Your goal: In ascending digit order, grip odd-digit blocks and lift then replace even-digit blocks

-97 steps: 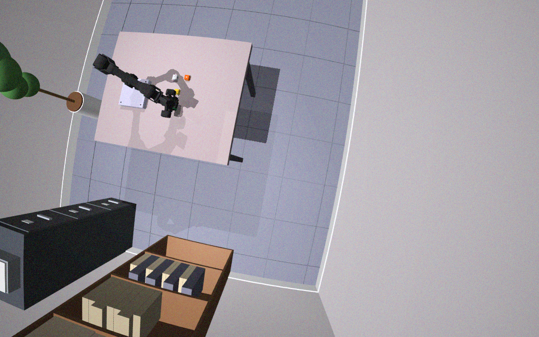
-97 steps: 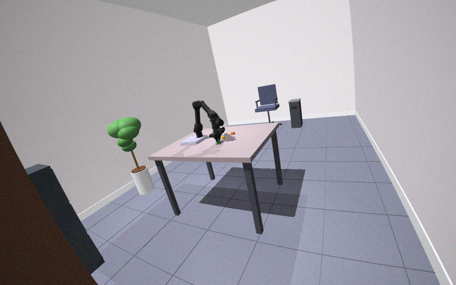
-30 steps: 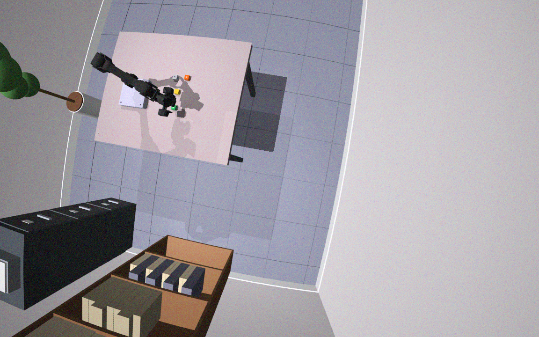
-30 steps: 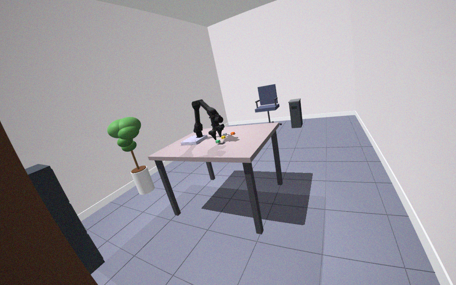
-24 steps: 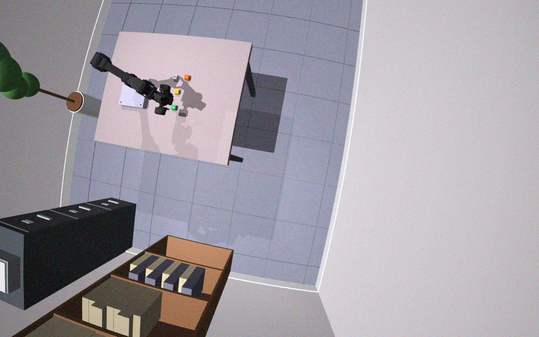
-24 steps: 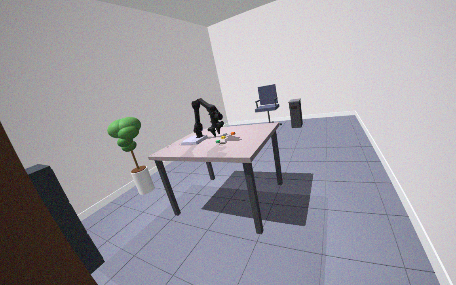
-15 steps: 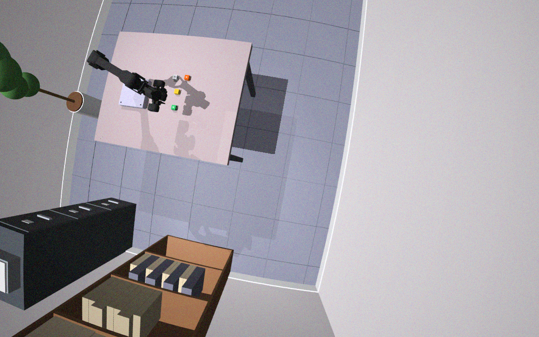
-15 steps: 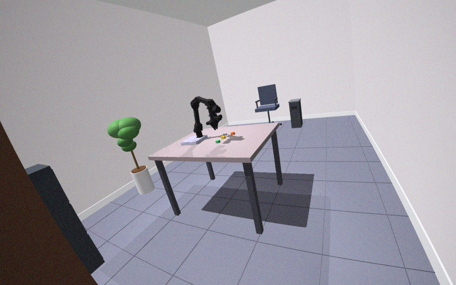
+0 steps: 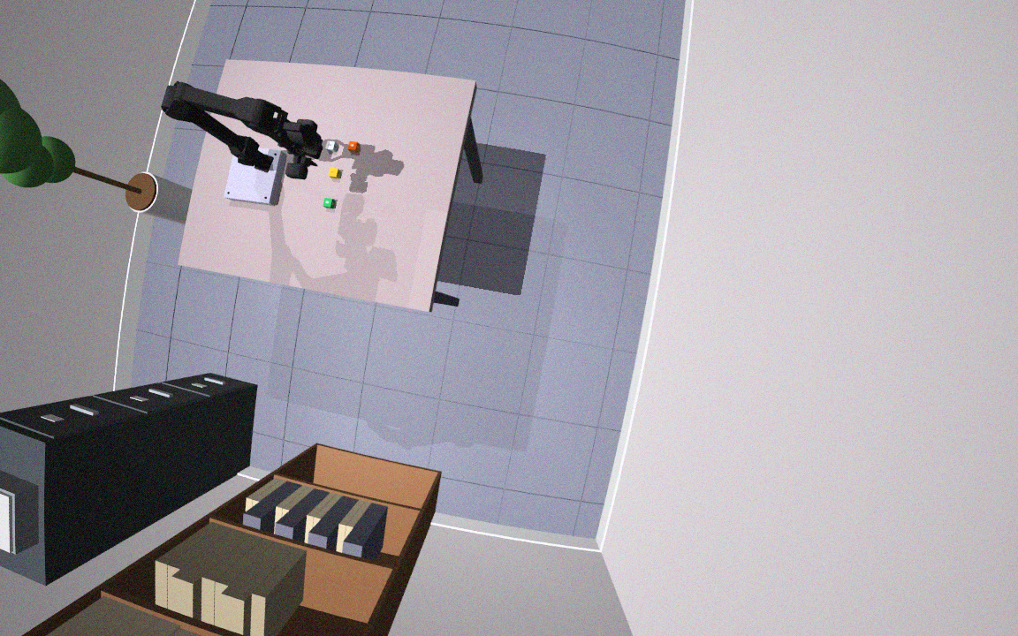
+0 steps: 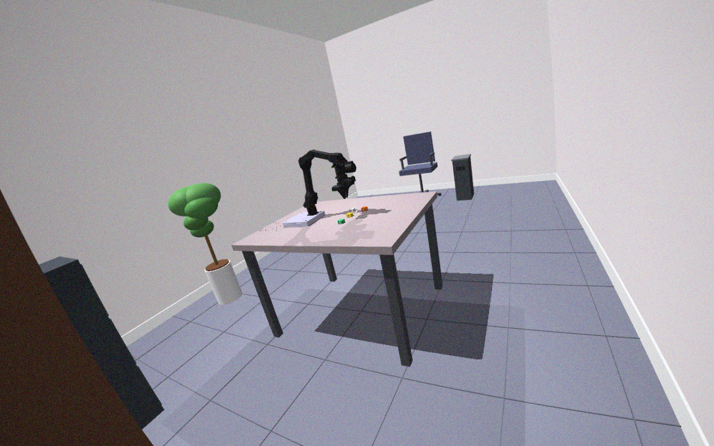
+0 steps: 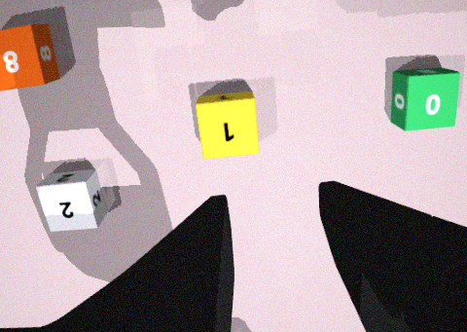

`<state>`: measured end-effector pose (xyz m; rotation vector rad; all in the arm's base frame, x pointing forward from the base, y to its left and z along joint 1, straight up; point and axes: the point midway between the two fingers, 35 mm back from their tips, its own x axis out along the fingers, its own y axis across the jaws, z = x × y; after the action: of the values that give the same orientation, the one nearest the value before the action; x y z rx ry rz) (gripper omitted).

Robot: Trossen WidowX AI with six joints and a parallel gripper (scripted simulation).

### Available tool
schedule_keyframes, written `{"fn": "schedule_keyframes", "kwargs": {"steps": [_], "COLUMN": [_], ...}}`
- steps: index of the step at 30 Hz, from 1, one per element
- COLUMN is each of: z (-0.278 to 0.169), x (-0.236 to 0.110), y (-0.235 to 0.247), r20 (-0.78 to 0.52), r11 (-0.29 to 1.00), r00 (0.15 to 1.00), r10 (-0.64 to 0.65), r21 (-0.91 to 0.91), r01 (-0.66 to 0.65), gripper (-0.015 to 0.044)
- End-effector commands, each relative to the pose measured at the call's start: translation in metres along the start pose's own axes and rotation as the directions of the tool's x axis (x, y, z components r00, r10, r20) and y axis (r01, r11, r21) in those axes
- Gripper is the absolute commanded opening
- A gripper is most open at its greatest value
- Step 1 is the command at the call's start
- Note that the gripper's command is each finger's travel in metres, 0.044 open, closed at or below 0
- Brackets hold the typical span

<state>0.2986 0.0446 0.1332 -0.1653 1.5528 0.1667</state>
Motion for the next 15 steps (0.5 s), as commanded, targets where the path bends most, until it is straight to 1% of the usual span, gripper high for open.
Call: {"fn": "schedule_keyframes", "kwargs": {"steps": [1, 3, 6, 8, 11, 12, 15], "z": [-0.002, -0.001, 0.001, -0.001, -0.002, -0.002, -0.001], "x": [-0.002, 0.009, 0.056, 0.077, 0.079, 0.079, 0.08], "y": [0.004, 0.004, 0.004, 0.004, 0.004, 0.004, 0.004], "r20": [0.01, 0.01, 0.01, 0.01, 0.01, 0.01, 0.01], "r11": [1.0, 1.0, 1.0, 1.0, 1.0, 1.0, 1.0], "r00": [1.0, 1.0, 1.0, 1.0, 1.0, 1.0, 1.0], "r10": [-0.002, -0.002, -0.001, -0.002, -0.002, -0.002, -0.002], "r21": [0.024, 0.024, 0.026, 0.024, 0.024, 0.024, 0.024], "r01": [0.002, 0.001, 0.0, 0.002, 0.002, 0.002, 0.002], "gripper": [0.012, 0.0172, 0.0251, 0.0304, 0.0383, 0.04, 0.04]}}
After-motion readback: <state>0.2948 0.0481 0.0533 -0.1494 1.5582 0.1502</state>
